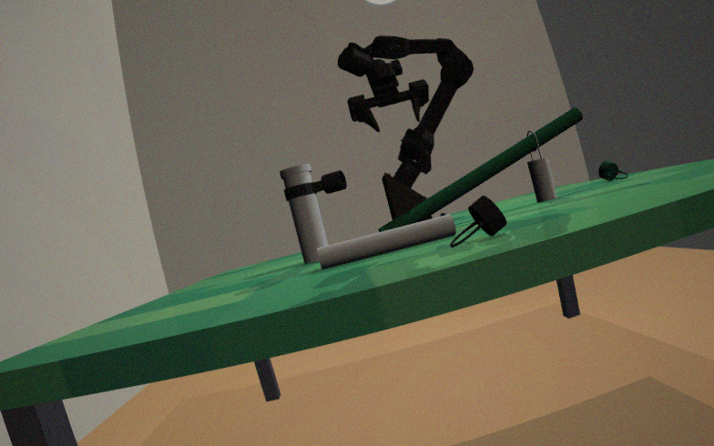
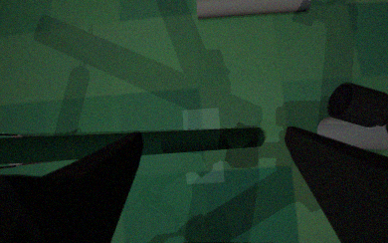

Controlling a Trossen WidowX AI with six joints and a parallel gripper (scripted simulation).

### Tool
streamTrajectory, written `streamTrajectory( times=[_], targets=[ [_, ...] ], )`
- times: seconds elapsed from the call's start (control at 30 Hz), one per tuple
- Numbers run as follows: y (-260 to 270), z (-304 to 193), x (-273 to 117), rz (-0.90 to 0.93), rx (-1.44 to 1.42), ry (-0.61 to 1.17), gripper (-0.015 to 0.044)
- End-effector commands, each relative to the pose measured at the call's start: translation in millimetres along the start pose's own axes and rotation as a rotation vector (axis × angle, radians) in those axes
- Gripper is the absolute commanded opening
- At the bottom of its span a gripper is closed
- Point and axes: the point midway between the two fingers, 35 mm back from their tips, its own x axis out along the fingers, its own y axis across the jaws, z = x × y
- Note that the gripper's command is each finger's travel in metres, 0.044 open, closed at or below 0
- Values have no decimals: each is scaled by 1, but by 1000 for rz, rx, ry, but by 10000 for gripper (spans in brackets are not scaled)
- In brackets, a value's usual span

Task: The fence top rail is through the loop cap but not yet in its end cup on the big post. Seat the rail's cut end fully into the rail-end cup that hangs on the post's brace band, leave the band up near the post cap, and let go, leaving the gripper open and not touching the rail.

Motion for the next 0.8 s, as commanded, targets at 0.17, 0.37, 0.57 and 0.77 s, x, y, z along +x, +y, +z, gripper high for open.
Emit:
streamTrajectory(
  times=[0.17, 0.37, 0.57, 0.77],
  targets=[
    [-11, 4, 3, -19, -196, 22, 440],
    [-78, 11, 15, -91, -744, 68, 440],
    [-142, 10, 29, -141, -1264, 154, 440],
    [-144, 10, 30, -142, -1280, 157, 440]
  ],
)
